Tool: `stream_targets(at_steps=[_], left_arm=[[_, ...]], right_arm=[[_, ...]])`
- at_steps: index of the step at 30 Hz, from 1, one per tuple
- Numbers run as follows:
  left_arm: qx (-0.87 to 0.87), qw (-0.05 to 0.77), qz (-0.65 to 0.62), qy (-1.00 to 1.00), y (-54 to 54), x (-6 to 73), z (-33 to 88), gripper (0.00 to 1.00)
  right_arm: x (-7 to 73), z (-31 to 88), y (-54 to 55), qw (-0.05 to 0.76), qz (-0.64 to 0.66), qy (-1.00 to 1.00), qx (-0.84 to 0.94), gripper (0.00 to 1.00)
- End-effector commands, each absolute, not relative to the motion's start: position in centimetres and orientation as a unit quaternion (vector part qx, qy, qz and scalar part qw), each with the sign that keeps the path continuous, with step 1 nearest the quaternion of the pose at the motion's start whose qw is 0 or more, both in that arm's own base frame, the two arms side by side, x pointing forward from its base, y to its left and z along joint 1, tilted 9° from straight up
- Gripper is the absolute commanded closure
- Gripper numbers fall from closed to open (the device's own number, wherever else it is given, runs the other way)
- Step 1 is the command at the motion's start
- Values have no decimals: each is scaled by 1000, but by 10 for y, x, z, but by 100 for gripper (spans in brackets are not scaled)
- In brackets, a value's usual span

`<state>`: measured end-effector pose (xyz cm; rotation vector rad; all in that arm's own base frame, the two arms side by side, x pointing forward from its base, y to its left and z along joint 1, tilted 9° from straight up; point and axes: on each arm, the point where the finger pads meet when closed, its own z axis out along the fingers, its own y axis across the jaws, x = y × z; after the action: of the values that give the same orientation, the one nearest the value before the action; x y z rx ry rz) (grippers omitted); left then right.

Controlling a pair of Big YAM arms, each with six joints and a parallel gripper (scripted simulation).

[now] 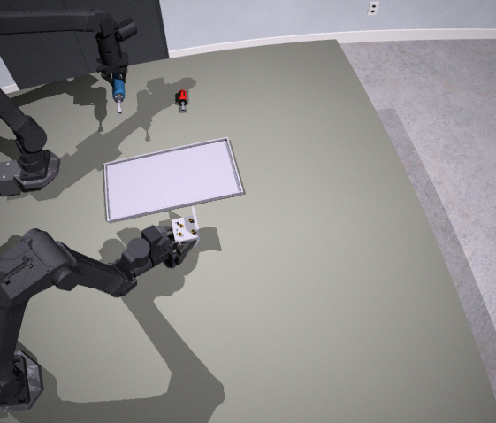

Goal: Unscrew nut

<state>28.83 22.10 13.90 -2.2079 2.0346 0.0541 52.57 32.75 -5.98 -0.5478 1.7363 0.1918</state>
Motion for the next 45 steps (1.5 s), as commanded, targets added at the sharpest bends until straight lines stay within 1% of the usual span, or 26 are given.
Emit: stream_targets(at_steps=[1, 45], left_arm=[[-731, 119, 7, 672, 230, 310, 183, 58], [-725, 134, 6, 676, 238, 317, 180, 58]], right_arm=[[528, -73, 316, 597, 75, 763, -235, 41], [528, -73, 316, 597, 75, 763, -235, 41]])
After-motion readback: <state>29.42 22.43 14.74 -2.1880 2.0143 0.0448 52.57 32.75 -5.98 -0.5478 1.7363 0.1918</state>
